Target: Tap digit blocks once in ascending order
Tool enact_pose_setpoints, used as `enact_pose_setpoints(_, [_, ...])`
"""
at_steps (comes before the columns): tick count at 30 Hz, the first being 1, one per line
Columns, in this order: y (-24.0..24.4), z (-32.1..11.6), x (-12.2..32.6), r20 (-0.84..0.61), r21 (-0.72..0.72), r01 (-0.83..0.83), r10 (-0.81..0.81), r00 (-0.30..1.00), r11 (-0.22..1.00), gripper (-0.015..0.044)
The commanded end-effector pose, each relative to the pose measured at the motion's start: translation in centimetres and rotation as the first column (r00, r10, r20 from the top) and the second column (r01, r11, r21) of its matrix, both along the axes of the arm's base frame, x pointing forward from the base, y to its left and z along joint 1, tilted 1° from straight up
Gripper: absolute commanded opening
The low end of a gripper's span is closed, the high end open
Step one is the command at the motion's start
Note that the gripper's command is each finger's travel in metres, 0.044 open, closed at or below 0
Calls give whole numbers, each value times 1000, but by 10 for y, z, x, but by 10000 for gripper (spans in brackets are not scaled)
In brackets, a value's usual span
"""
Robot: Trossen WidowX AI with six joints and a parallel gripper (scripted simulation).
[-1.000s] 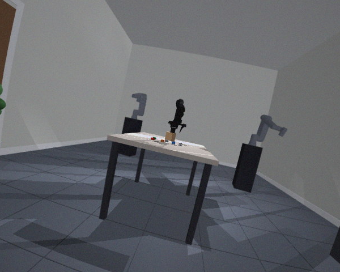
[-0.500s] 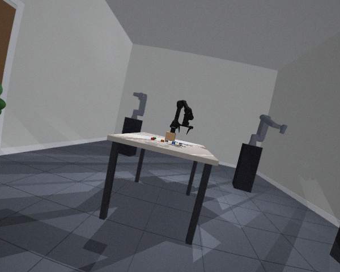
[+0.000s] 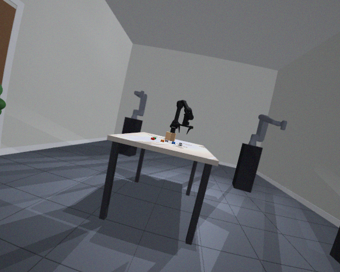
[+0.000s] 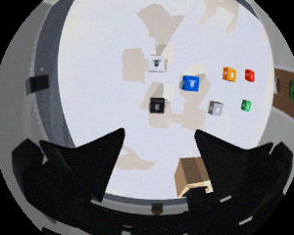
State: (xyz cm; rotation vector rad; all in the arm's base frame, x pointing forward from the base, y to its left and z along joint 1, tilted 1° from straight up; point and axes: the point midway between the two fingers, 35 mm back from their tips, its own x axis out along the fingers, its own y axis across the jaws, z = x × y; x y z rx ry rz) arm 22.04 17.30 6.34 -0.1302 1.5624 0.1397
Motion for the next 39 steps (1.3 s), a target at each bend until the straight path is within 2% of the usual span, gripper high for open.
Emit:
enact_pose_setpoints(1, [4, 2, 15, 2, 4, -1, 1, 1000, 1000, 400])
enact_pose_setpoints(9, [14, 3, 99, 11, 5, 2, -2, 1000, 1000, 400])
enact_pose_setpoints(30, [11, 3, 101, 12, 5, 3, -3, 1000, 1000, 400])
enact_pose_setpoints(39, [-130, 3, 123, 18, 1, 19, -19, 1000, 1000, 400])
